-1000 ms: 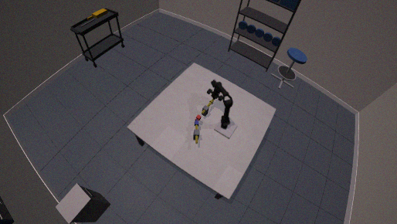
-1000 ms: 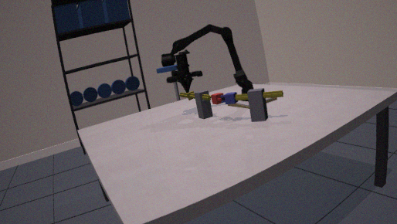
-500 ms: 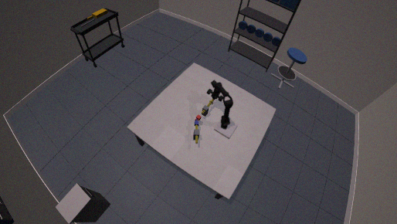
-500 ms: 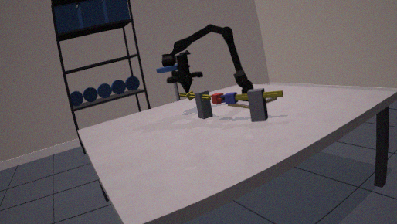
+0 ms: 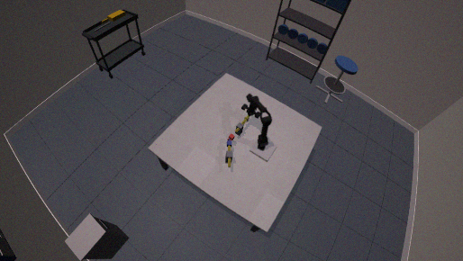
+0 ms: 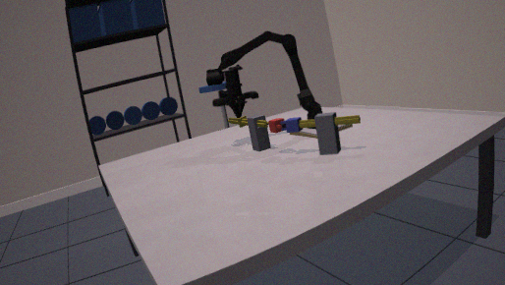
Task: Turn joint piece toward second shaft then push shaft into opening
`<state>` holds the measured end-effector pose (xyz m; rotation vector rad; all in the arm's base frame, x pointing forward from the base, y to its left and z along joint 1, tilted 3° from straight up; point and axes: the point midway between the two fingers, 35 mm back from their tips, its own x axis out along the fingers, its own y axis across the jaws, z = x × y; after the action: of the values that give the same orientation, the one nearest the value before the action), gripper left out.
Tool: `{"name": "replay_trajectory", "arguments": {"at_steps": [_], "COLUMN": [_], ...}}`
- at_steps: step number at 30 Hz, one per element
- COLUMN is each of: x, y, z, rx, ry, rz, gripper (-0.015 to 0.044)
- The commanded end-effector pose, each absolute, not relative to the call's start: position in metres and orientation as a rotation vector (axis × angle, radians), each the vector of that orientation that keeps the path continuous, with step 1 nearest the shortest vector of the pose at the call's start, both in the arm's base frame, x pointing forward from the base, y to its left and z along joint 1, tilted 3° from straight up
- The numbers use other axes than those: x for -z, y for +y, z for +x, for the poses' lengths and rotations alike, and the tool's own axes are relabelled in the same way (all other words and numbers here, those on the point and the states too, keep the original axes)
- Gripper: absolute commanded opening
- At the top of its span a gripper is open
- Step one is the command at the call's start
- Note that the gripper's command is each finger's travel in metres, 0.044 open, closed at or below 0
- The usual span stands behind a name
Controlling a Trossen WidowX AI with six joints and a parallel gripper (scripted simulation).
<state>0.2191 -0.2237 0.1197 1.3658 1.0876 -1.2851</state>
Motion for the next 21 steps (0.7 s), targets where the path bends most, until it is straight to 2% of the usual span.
{"name": "replay_trajectory", "arguments": {"at_steps": [1,11,19,21], "x": [-0.116,-0.116,-0.147,-0.150], "y": [-0.222,-0.222,-0.223,-0.223], "z": [0.220,0.220,0.218,0.218], "rx": [1.285,1.290,1.290,1.274], "ry": [1.088,1.108,1.108,1.115], "rz": [1.366,1.379,1.379,1.362], "gripper": [0.0000,0.0000,0.0000,0.0053]}}
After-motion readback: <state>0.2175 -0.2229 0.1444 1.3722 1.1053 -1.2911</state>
